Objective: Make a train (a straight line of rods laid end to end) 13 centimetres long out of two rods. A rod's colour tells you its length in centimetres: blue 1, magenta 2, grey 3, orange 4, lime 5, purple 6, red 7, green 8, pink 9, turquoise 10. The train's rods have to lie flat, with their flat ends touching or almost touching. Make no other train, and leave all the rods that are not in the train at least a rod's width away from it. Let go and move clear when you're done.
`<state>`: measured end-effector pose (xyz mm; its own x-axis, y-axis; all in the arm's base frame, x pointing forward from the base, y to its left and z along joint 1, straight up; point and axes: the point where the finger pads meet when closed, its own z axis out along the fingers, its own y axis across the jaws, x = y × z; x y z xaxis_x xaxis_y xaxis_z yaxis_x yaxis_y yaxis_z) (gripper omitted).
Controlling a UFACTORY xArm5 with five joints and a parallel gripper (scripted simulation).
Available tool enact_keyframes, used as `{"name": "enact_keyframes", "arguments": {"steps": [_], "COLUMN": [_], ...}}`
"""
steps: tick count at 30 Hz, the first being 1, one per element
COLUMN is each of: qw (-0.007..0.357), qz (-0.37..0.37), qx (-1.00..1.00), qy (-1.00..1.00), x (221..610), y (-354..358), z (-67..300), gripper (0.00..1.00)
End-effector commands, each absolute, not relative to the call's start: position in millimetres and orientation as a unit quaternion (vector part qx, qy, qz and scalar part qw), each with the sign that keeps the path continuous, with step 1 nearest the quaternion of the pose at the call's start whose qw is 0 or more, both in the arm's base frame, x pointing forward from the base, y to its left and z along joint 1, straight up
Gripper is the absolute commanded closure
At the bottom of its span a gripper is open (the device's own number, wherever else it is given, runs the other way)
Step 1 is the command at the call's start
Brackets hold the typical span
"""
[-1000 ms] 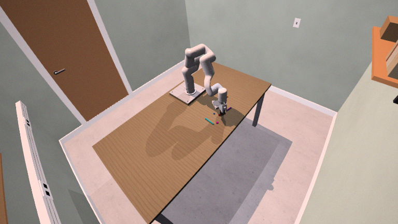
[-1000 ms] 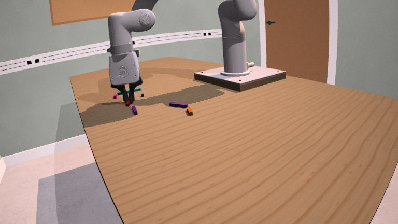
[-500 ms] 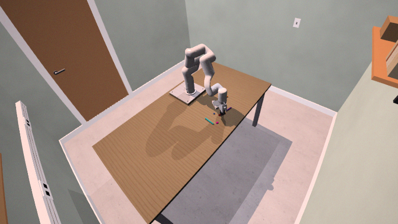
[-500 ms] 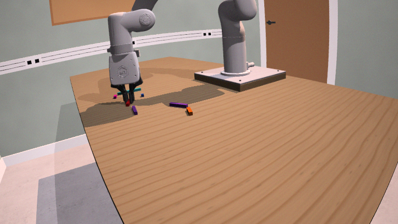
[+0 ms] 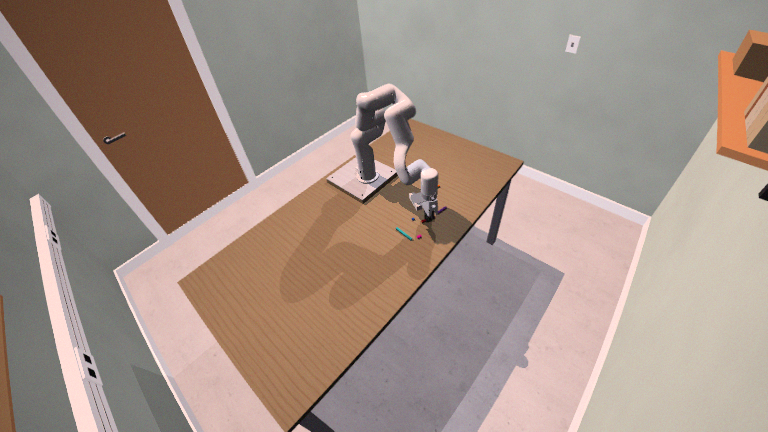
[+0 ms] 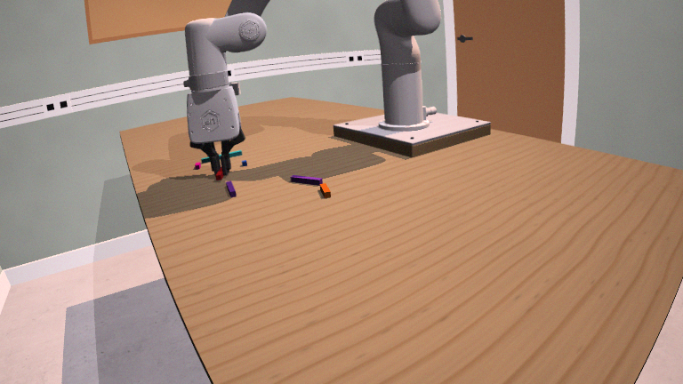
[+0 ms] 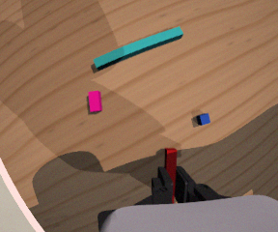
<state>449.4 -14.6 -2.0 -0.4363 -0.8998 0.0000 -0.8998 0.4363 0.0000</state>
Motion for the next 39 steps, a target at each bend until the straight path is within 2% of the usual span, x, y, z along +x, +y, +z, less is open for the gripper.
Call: {"name": "enact_keyframes", "arguments": {"steps": [1, 7, 14, 27, 30, 39], "qw": [-0.002, -0.002, -0.002, -0.002, -0.002, -0.002], "qz": [0.002, 0.002, 0.002, 0.002, 0.001, 0.001], "qx": [0.531, 0.531, 0.531, 0.532, 0.567, 0.618], "qy": [-0.847, -0.847, -0.847, -0.846, -0.824, -0.786], "x": [451, 451, 451, 452, 461, 467], "y": [-15, -14, -14, -13, 28, 93], "z": [22, 67, 90, 94, 94, 94], "gripper": [0.96, 0.96, 0.96, 0.96, 0.96, 0.96]}}
